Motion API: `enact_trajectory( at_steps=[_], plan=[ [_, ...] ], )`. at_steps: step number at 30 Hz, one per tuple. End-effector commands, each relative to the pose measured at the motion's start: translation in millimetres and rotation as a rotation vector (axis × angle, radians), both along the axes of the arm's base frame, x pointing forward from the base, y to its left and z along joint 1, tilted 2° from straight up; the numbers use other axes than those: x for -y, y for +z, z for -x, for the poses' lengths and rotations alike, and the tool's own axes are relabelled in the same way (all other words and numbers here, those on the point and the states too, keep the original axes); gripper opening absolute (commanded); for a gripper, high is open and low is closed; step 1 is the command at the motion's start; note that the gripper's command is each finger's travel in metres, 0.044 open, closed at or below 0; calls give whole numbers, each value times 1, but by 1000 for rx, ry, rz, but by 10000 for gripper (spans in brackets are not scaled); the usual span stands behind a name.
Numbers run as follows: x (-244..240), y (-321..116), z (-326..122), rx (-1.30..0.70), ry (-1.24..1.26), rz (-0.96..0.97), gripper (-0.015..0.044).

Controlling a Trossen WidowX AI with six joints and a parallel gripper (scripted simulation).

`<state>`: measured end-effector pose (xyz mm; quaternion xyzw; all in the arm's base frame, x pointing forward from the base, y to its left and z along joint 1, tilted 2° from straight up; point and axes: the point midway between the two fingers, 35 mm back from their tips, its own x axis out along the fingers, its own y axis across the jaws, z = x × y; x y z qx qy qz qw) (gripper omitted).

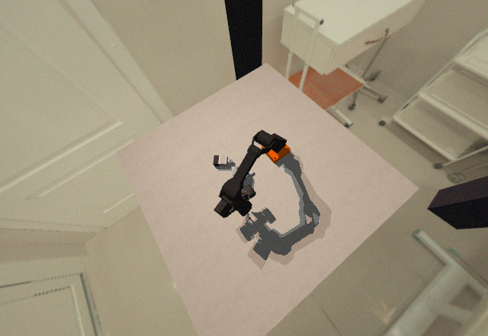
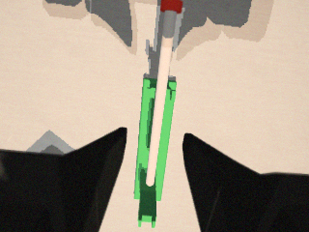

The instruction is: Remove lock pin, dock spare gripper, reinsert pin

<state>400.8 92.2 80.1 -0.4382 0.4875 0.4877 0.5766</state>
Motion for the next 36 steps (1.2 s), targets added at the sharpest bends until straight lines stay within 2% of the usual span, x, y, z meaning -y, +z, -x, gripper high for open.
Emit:
enact_trajectory(
  at_steps=[1,36],
  plan=[
    [0,-3,-2,12,-3,1,180],
    [0,-55,-3,11,-3,1,180]
  ],
)
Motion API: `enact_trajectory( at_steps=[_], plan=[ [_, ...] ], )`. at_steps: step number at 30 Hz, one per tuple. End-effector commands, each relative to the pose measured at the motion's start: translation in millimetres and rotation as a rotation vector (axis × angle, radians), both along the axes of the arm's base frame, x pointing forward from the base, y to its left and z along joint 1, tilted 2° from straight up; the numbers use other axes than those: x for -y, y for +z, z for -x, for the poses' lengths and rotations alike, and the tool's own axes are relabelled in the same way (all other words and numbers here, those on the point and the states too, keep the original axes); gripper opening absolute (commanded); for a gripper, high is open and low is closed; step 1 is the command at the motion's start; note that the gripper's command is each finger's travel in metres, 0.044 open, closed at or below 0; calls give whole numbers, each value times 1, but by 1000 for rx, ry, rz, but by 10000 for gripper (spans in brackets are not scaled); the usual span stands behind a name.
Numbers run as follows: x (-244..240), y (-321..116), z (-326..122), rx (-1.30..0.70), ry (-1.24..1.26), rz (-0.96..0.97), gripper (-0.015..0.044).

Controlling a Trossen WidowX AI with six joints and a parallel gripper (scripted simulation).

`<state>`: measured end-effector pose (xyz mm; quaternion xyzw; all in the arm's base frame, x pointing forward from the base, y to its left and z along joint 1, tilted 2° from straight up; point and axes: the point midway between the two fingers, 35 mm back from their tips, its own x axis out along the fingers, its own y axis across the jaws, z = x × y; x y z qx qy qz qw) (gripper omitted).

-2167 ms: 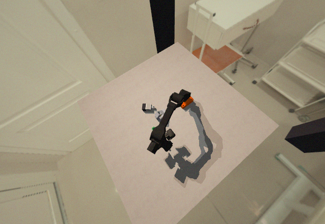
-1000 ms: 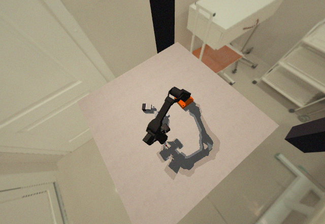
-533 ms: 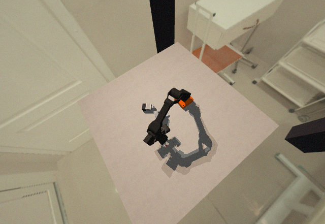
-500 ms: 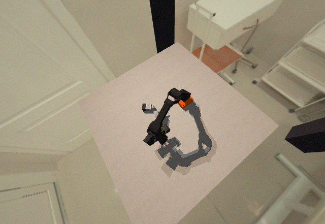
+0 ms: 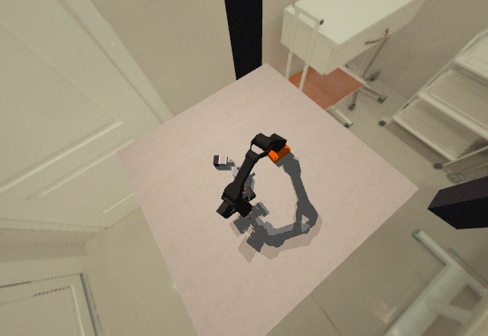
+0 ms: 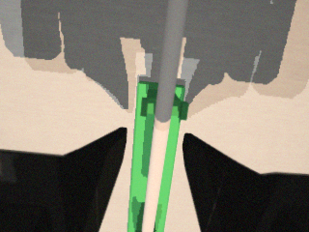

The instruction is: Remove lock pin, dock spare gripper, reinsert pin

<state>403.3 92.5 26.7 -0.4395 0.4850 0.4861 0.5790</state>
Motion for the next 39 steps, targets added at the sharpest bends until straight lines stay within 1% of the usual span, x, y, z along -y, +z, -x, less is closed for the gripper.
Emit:
enact_trajectory(
  at_steps=[1,6,9,17,34,39],
  plan=[
    [1,-1,-1,3,-2,2,154],
    [1,-1,-1,3,-2,2,23],
    [1,-1,-1,3,-2,2,3],
    [1,0,0,3,-2,2,0],
    [2,28,5,-14,-1,2,0],
    [1,23,5,-18,-1,3,0]
  ],
)
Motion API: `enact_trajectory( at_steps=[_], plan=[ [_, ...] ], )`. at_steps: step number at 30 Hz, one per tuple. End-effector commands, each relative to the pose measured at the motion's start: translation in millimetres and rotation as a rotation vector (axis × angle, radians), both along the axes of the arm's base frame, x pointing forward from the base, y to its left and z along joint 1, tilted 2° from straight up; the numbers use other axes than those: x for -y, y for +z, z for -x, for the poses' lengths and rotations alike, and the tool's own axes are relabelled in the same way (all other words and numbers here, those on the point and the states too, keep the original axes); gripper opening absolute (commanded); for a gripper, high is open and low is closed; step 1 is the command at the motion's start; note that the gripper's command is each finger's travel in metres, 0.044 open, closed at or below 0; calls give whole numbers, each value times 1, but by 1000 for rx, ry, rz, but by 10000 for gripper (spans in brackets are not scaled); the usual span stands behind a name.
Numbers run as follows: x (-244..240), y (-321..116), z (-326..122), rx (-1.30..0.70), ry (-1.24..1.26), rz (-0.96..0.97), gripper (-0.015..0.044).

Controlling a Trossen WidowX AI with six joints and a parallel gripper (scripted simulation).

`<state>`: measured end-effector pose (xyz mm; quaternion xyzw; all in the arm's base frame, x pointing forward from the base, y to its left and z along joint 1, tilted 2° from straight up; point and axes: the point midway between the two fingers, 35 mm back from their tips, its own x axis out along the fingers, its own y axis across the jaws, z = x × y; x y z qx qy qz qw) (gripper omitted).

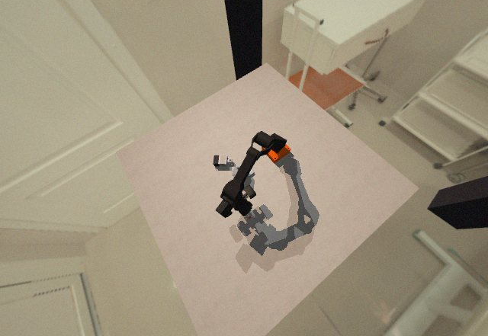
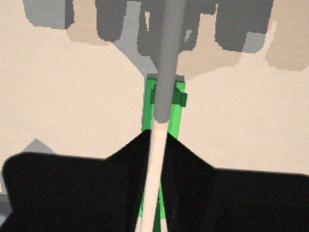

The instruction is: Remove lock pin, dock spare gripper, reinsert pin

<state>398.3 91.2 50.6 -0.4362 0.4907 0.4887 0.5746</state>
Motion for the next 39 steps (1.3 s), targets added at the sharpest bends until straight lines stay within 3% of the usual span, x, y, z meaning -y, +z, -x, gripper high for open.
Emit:
enact_trajectory(
  at_steps=[1,22,39],
  plan=[
    [0,-1,0,-1,0,0,0],
    [58,11,3,-2,7,7,0],
    [59,-10,2,-4,9,9,0]
  ],
)
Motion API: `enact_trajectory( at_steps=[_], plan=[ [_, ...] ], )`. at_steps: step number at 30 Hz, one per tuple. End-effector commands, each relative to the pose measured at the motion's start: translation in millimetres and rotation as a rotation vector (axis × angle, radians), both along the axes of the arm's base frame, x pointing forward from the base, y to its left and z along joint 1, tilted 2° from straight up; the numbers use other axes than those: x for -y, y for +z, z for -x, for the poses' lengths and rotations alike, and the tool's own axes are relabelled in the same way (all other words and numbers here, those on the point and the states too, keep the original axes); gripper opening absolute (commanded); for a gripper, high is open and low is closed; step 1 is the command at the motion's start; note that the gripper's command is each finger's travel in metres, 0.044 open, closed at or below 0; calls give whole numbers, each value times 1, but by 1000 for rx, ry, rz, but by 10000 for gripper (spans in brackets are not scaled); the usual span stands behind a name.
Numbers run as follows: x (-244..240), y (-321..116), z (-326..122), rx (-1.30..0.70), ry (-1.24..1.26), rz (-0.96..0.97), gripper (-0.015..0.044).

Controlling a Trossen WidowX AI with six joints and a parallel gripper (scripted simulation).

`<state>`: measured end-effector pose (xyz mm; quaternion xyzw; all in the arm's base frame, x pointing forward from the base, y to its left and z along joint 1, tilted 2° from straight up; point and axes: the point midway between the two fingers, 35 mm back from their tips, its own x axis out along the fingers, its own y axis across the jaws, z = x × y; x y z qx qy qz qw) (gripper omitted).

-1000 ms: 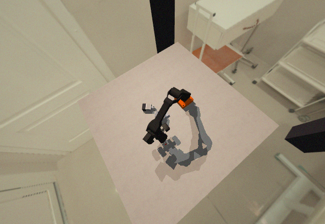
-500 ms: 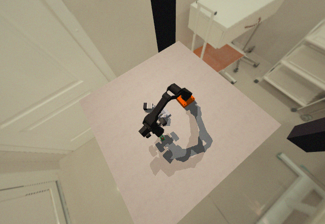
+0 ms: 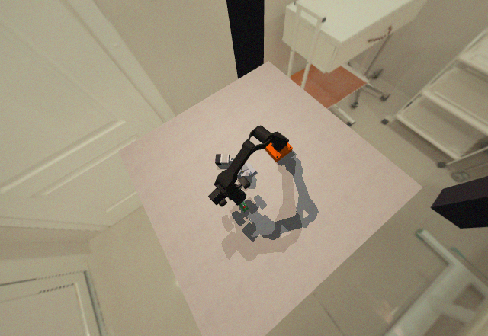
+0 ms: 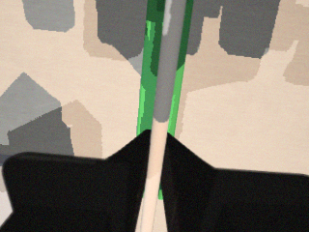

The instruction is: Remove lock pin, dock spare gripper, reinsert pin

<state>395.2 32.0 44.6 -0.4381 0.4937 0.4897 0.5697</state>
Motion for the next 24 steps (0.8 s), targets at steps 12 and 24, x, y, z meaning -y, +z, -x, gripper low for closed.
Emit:
enact_trajectory(
  at_steps=[12,24],
  plan=[
    [-1,-21,-2,-1,4,0,0],
    [-1,-24,-1,-3,4,1,0]
  ],
)
